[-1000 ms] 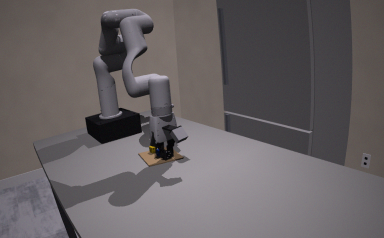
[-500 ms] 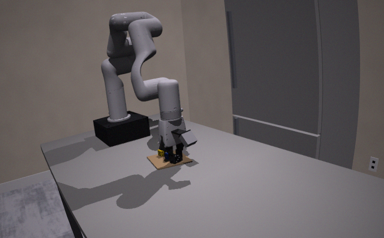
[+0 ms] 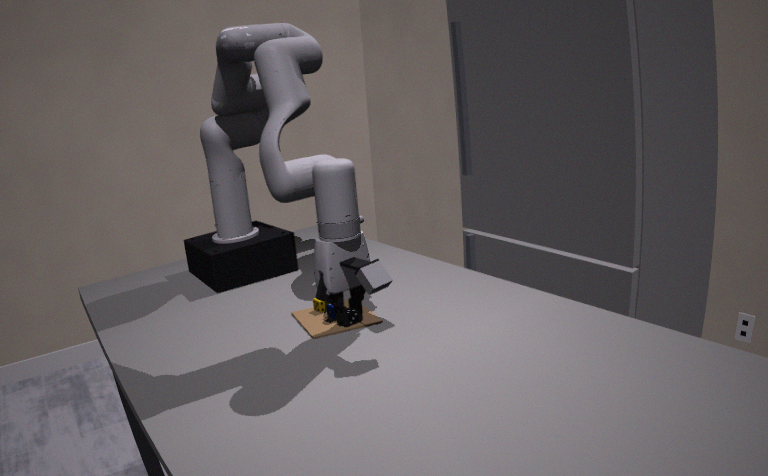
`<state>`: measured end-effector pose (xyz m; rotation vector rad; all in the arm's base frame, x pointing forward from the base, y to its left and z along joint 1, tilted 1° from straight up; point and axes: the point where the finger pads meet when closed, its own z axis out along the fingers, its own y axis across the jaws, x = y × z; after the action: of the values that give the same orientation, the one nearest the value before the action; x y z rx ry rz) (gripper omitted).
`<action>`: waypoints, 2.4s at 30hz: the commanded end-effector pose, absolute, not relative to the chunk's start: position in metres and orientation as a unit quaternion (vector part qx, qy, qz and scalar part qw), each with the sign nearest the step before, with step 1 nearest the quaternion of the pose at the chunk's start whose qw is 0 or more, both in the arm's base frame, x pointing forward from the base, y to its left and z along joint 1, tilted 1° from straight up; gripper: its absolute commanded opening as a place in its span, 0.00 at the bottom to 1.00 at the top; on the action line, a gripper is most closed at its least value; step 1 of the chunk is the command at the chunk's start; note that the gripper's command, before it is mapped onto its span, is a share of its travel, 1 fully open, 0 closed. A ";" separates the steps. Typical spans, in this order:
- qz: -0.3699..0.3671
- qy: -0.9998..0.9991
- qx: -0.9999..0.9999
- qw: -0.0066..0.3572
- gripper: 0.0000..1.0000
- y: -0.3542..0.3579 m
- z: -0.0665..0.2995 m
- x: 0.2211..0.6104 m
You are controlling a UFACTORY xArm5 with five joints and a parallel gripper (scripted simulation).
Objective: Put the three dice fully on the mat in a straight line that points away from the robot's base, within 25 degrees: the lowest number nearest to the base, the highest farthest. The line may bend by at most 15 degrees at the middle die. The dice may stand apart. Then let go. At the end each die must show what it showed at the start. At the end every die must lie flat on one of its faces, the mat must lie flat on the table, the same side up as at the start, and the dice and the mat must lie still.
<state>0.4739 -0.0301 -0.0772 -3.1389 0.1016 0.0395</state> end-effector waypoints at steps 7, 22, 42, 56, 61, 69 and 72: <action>0.011 0.032 -0.999 0.000 0.21 -0.030 -0.076 0.475; 0.011 0.032 -0.999 0.000 0.21 -0.030 -0.076 0.475; 0.011 0.032 -0.999 0.000 0.42 -0.030 -0.076 0.475; 0.011 0.032 -0.999 0.000 0.42 -0.030 -0.074 0.475; 0.011 0.032 -0.999 0.000 0.42 -0.029 -0.062 0.476; 0.011 0.032 -0.999 0.000 0.42 -0.029 -0.022 0.477; 0.011 0.032 -0.999 0.000 0.42 -0.029 -0.017 0.477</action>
<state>0.4763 -0.0292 -0.0289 -3.1391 0.1016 0.0359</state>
